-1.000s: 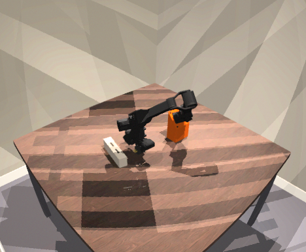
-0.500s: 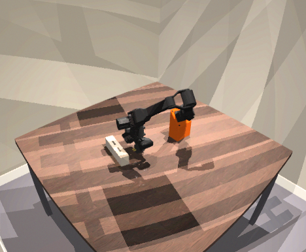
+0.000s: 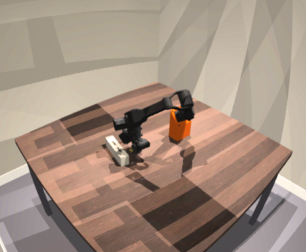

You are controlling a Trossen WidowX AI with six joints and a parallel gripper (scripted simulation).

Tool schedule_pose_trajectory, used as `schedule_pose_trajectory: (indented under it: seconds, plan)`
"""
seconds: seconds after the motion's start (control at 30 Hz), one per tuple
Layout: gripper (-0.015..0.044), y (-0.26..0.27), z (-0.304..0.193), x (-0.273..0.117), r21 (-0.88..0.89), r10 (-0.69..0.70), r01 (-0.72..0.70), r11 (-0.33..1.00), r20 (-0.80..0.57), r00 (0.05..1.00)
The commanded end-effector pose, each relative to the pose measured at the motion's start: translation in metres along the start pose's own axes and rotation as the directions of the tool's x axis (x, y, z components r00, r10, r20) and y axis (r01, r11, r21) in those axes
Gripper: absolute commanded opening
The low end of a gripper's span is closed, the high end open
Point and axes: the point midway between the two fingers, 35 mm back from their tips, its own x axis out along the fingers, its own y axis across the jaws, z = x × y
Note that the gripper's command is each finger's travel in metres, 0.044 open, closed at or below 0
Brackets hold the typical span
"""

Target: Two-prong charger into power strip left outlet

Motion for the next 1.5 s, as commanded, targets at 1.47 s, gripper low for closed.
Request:
schedule_pose_trajectory:
  seconds: [1.47]
  plan:
    - [0.0,-0.003,0.029,-0.001,0.043,0.006,-0.006,0.999,0.002,1.0]
